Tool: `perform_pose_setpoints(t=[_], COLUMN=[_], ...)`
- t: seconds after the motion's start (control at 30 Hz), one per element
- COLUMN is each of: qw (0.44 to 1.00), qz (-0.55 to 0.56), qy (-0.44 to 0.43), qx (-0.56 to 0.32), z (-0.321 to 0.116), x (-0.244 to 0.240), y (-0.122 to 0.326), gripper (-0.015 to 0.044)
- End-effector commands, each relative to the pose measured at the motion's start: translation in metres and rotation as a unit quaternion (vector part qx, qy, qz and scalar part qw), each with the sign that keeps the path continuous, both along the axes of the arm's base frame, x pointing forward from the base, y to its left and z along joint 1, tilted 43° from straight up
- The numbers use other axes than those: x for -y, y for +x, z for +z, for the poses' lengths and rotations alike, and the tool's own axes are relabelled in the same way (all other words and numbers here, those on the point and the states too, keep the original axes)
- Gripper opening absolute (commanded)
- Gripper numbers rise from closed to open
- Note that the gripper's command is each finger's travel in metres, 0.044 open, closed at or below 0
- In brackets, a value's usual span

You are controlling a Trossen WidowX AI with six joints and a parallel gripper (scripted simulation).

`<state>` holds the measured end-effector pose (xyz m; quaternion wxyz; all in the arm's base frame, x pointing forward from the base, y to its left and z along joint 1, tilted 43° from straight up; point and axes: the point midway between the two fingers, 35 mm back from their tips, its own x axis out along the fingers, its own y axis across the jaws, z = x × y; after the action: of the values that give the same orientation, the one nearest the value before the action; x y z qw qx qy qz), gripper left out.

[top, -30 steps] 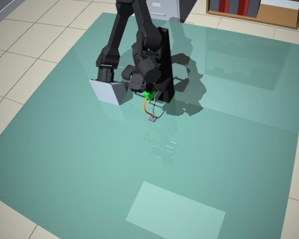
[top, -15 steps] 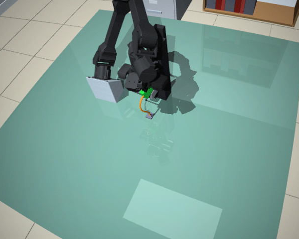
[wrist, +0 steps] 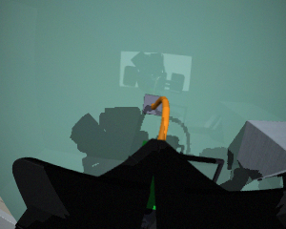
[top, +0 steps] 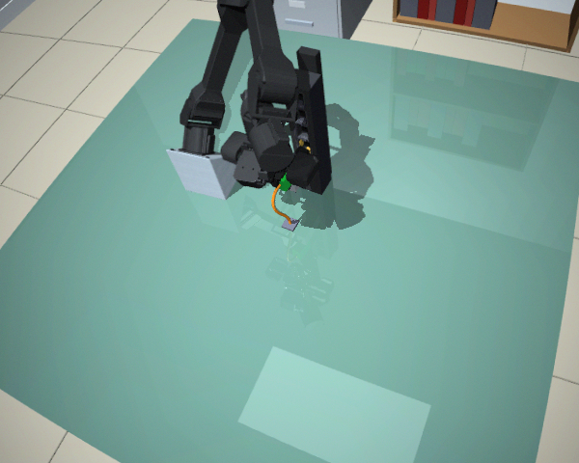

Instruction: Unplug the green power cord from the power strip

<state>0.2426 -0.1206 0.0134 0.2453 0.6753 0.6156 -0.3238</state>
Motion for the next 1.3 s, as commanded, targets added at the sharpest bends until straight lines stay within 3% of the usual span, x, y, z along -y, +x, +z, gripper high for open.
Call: perform_pose_setpoints(t=[0.0, 1.27], qw=[1.0, 1.0], qz=[0.003, 0.002], qy=[-0.002, -0.002], qx=[0.001, 0.002], z=[-0.005, -0.032], x=[0.006, 0.035], y=[-0.002, -0.009], gripper=[0.0, 0.0])
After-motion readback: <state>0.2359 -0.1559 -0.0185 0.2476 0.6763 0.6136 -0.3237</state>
